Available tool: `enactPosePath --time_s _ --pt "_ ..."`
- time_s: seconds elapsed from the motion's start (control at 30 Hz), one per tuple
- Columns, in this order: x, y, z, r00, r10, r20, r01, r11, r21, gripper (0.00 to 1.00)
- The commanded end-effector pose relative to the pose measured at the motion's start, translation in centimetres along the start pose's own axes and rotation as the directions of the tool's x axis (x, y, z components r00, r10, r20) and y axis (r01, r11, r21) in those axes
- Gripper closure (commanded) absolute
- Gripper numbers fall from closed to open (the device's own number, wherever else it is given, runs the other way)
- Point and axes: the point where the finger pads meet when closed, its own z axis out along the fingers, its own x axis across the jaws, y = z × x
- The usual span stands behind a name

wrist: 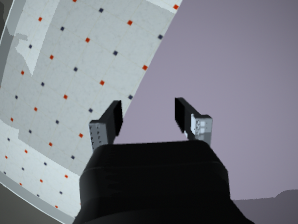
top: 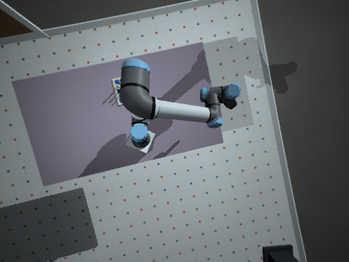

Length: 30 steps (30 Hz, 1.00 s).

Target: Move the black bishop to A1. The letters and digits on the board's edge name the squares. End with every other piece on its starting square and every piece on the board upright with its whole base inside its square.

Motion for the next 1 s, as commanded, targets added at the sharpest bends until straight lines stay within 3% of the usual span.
enactPosePath --time_s 0.0,0.2,0.5,0.57,0.8,0.97 --pt "0.4 0.7 0.0 1.000 0.022 -0.015 -0.021 1.000 0.011 0.00" --pt "1.5 2.3 0.1 0.995 0.085 -0.056 -0.083 0.995 0.048 0.00" --pt "3.8 6.2 0.4 0.957 0.246 -0.157 -0.226 0.965 0.132 0.00" --pt "3.8 6.2 0.4 0.957 0.246 -0.157 -0.226 0.965 0.132 0.00" --pt "6.6 10.2 1.1 0.880 0.409 -0.243 -0.353 0.904 0.242 0.00" --pt "8.8 13.7 1.5 0.790 0.537 -0.297 -0.442 0.834 0.332 0.00"
